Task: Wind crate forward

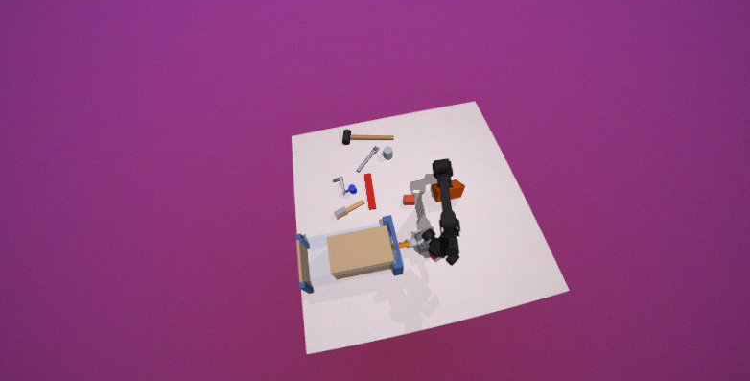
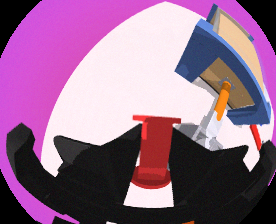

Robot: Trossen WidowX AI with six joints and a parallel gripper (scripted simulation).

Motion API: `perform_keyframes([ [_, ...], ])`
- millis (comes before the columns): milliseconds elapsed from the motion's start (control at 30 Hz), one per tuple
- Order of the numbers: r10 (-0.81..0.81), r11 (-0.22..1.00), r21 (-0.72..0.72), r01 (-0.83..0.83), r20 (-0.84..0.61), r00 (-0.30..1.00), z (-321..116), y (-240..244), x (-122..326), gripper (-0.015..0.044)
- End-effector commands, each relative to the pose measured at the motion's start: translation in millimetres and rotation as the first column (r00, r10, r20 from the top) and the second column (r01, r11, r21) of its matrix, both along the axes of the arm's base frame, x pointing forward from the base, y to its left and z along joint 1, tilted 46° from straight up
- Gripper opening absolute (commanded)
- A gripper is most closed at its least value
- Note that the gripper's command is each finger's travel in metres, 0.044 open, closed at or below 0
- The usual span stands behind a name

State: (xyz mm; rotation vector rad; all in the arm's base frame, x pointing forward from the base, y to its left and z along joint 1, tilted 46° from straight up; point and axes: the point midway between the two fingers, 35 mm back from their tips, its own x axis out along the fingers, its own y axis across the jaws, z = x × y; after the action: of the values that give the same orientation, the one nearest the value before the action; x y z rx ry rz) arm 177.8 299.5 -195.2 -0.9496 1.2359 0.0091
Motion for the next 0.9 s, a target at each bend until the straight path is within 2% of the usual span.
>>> perform_keyframes([
  [0,0.001,1.000,-0.009,-0.002,-0.021,1.000,-0.8,-3.7,-14.0,0.0000],
  [867,0.001,1.000,-0.010,-0.002,-0.025,1.000,11.1,-16.4,-52.8,0.0000],
])
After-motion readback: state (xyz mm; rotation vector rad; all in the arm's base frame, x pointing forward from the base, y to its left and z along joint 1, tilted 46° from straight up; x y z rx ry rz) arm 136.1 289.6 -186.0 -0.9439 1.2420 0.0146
